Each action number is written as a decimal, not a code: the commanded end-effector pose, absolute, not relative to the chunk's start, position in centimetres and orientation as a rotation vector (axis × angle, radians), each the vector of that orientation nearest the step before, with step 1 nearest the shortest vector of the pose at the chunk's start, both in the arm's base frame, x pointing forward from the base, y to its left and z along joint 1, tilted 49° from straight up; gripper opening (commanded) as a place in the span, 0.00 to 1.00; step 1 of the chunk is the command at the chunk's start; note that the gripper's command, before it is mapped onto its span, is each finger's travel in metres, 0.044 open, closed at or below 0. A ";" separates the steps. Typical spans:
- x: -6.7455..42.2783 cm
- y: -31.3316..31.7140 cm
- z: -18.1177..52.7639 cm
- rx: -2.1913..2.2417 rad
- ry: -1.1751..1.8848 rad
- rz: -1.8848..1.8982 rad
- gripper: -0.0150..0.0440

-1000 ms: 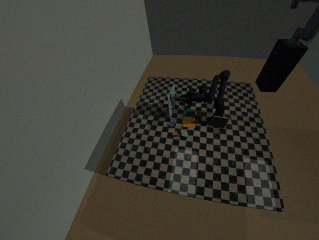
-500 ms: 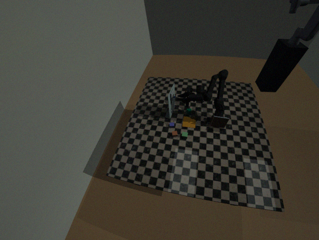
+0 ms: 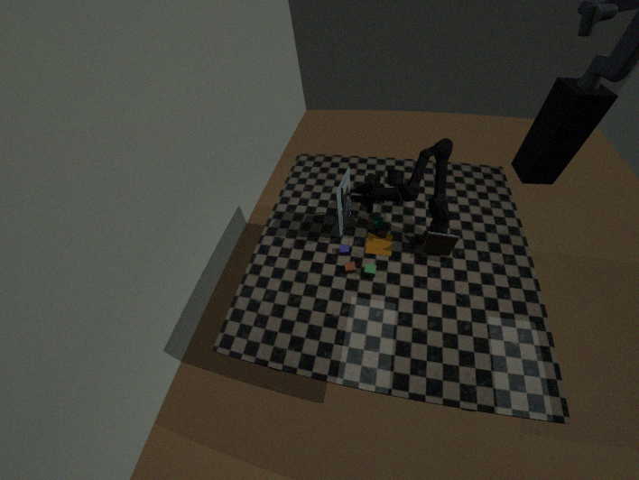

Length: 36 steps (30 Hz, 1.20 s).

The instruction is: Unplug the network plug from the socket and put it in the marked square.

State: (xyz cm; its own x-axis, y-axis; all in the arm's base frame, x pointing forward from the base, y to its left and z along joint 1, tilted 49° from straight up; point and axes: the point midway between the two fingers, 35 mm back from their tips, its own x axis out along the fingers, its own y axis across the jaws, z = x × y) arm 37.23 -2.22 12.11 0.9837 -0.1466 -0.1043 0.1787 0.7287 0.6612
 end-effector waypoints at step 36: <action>38.2 -2.6 12.2 0.732 0.046 -0.175 0.25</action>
